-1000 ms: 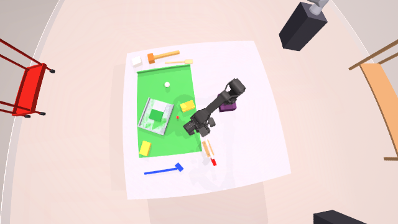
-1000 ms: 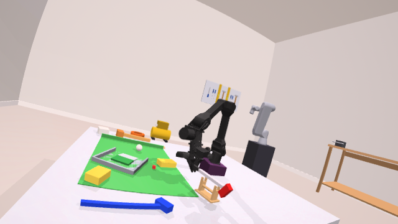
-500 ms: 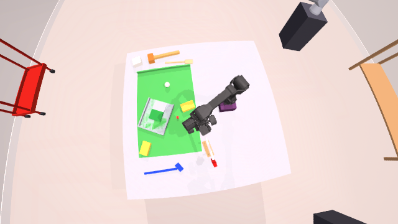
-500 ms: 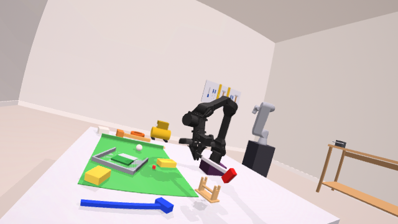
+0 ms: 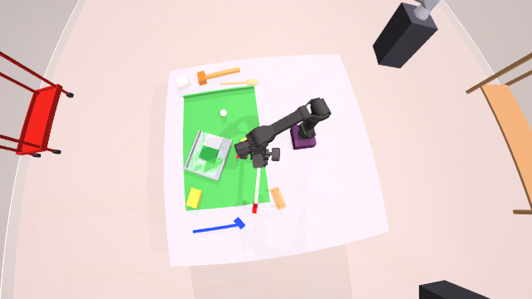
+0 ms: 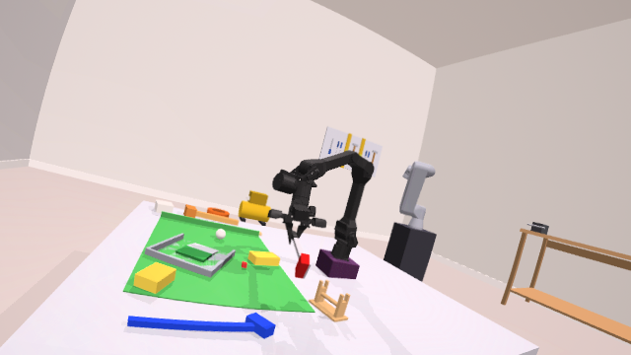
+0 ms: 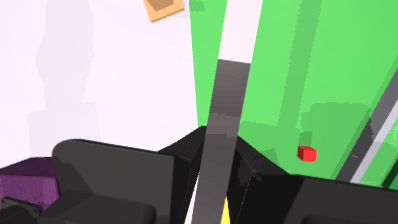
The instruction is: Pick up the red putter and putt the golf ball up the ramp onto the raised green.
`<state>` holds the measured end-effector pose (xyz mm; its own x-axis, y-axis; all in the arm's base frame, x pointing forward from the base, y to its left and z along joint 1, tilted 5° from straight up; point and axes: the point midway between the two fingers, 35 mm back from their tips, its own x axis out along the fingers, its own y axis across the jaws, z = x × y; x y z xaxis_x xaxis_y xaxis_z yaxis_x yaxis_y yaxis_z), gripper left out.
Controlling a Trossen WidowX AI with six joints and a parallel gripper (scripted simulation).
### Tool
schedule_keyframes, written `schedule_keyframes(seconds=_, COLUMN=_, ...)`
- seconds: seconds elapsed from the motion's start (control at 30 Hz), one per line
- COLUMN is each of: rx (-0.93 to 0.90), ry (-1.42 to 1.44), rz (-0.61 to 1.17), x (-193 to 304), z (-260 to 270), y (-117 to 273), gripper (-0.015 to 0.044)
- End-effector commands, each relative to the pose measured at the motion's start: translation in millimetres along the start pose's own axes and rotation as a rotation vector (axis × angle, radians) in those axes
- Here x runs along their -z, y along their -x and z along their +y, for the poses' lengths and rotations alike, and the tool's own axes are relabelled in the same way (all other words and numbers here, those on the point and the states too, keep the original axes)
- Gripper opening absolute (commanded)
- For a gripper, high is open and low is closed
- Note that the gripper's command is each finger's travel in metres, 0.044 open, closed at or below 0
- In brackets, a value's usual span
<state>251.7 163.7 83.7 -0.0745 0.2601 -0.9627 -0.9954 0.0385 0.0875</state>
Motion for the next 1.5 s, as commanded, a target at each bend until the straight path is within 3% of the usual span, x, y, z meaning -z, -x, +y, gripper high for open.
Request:
schedule_keyframes(seconds=0.0, rx=0.029, ry=-0.123, rz=0.004, x=16, z=-15, y=9, gripper=0.0000)
schedule_keyframes(seconds=0.73, rx=0.132, ry=-0.826, rz=0.065, x=135, z=-58, y=47, gripper=0.0000)
schedule_keyframes(seconds=1.47, rx=0.215, ry=-1.526, rz=0.123, x=264, z=-45, y=82, gripper=0.0000)
